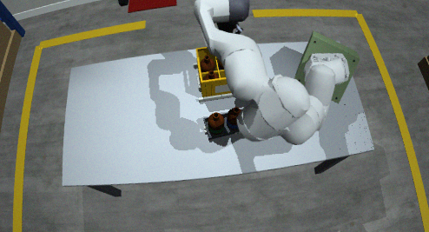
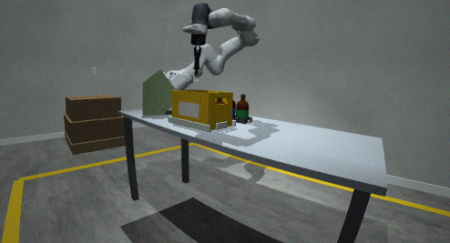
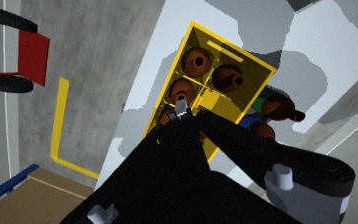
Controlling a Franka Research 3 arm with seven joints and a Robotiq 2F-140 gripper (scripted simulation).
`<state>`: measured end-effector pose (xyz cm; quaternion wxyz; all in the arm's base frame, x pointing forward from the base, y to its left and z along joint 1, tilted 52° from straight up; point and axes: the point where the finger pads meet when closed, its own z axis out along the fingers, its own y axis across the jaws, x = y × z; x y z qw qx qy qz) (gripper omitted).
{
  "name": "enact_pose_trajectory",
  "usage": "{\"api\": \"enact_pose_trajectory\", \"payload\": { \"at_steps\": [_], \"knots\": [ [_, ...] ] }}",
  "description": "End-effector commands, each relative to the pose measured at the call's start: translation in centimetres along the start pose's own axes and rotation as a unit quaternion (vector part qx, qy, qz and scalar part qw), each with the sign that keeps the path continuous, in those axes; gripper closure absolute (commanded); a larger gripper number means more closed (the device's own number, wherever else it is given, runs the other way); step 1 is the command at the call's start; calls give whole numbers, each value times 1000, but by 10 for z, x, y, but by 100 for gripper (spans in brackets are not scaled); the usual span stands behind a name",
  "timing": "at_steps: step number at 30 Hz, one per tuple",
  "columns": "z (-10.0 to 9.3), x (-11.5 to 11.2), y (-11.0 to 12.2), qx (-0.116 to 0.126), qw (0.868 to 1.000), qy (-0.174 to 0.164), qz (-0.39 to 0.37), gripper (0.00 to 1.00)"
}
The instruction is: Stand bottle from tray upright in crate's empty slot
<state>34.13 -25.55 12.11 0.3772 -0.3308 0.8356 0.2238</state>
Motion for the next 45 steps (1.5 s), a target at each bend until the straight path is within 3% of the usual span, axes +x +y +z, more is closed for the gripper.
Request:
{"api": "enact_pose_trajectory", "payload": {
  "at_steps": [1,16,20,25,31,33,39,45],
  "knots": [
    [0,0,0,-1,1000,0,2,100],
    [0,-3,1,-1,1000,-1,2,100],
    [-2,-28,11,-3,1000,-12,3,100],
    [-5,-96,46,-10,999,-36,-2,100],
    [-9,-175,119,-18,999,-38,-21,100],
    [-9,-175,119,-18,999,-38,-21,100],
    [-5,-204,175,-8,999,-12,-37,100],
    [-3,-208,189,-1,999,-1,-41,100]
  ]
}}
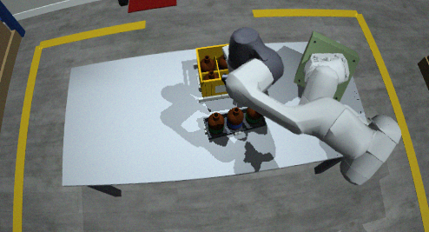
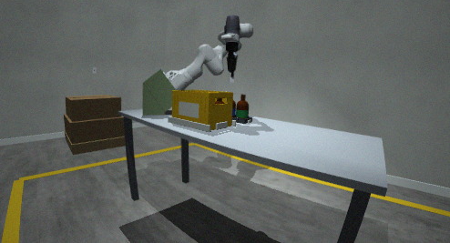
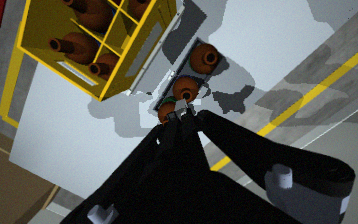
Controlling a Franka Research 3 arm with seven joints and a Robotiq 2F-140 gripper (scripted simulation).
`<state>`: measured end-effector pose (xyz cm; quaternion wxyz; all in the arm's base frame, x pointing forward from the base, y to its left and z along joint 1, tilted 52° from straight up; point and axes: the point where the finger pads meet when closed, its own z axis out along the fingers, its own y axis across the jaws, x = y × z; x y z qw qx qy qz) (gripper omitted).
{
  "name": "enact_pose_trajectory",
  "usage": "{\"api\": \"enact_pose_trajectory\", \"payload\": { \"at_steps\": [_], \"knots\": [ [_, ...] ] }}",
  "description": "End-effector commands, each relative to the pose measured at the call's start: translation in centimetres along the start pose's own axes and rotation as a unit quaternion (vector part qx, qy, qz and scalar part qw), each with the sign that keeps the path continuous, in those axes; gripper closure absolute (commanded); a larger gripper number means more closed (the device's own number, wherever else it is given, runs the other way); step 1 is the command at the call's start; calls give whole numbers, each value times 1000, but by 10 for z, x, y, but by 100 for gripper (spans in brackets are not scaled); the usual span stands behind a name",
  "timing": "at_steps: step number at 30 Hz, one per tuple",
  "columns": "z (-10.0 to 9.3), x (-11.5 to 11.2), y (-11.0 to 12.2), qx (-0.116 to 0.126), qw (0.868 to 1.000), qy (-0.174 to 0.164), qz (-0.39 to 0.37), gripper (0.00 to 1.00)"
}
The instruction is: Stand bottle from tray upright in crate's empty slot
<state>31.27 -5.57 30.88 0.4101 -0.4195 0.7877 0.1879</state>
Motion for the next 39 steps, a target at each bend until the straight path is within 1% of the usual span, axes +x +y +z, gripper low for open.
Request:
{"api": "enact_pose_trajectory", "payload": {
  "at_steps": [1,2,39],
  "knots": [
    [2,-1,9,2,997,13,70,100],
    [2,-1,9,2,997,13,70,62],
    [2,-1,9,2,997,13,70,62]
  ]
}}
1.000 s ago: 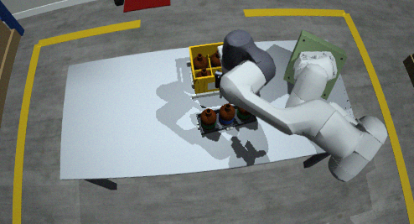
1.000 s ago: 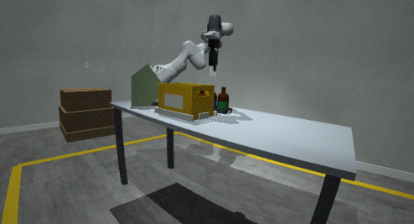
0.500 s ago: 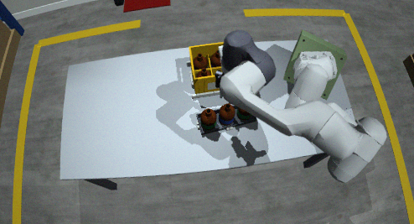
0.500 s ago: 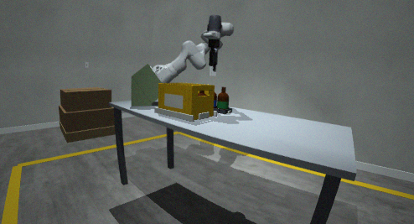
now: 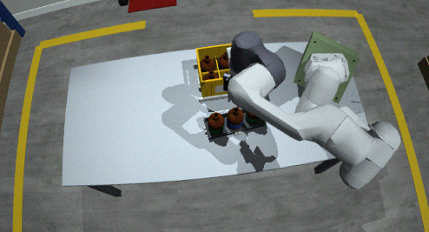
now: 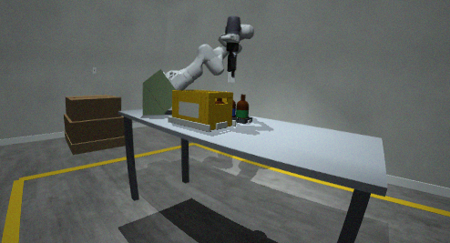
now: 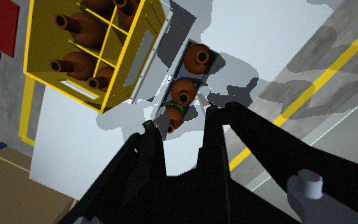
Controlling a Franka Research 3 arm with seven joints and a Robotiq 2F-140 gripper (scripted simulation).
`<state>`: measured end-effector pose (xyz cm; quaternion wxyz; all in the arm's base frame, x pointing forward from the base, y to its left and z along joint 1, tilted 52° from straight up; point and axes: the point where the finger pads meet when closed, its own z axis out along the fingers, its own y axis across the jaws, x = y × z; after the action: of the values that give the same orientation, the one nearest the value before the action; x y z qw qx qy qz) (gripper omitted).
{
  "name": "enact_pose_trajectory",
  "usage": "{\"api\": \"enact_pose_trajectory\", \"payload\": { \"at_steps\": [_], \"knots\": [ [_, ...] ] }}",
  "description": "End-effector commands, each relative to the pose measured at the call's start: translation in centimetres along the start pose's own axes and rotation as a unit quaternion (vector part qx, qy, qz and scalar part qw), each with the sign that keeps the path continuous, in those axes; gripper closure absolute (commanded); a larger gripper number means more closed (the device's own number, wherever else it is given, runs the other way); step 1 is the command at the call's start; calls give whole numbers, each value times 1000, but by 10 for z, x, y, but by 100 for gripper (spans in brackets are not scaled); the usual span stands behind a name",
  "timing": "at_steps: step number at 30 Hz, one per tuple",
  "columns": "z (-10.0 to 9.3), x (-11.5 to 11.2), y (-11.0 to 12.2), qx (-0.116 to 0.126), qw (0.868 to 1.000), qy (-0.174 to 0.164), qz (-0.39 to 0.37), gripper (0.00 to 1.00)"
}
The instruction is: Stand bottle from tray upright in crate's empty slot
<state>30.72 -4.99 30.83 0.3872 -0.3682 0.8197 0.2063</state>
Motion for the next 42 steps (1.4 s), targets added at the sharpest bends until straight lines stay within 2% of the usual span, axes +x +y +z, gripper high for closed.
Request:
{"api": "enact_pose_trajectory", "payload": {
  "at_steps": [1,17,42],
  "knots": [
    [1,0,1,-1,1000,-1,5,62],
    [7,0,1,-1,1000,-1,5,62],
    [38,0,1,-1,1000,-1,5,62]
  ]
}}
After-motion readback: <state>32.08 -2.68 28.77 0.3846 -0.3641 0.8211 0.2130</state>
